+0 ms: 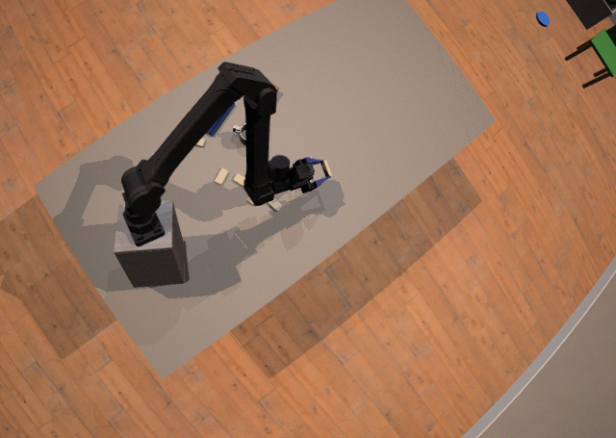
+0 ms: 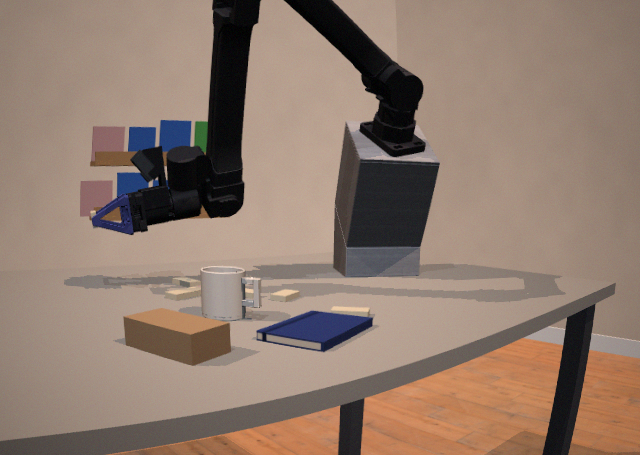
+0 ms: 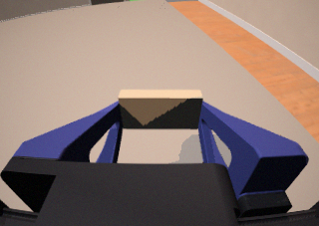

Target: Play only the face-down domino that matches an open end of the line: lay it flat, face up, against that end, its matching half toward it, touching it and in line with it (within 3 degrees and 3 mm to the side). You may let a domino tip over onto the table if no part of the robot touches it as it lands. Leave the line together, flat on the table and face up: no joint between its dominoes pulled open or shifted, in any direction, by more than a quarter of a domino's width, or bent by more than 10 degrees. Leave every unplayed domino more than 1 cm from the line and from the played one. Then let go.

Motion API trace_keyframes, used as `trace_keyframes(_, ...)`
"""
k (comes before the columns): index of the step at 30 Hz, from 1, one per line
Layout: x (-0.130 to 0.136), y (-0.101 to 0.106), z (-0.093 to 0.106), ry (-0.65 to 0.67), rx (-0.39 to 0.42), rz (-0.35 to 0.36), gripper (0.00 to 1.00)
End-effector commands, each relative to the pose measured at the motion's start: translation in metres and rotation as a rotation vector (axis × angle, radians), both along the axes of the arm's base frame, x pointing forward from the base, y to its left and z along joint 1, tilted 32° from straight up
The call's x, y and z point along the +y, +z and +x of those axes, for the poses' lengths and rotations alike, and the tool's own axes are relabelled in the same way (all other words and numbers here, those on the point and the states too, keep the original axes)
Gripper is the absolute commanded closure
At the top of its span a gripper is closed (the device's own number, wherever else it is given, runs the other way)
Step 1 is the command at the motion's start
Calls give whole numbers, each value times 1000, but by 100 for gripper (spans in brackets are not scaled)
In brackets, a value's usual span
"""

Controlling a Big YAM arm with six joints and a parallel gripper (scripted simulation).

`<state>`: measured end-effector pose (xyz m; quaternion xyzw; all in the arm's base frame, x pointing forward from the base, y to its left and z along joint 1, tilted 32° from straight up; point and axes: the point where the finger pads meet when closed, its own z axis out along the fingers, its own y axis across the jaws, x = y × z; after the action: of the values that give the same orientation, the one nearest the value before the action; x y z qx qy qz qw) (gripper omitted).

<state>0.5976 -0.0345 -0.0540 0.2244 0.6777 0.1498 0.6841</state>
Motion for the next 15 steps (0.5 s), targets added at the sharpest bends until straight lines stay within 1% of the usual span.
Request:
trace_keyframes(1,2,3,0,2,-13,2,49)
trace_keyframes(7,7,1,-2,10,-22,7,49)
trace_keyframes(14,7,1,-2,10,-22,7,49)
trace_keyframes(15,4,-5,-1,4,4,1,49)
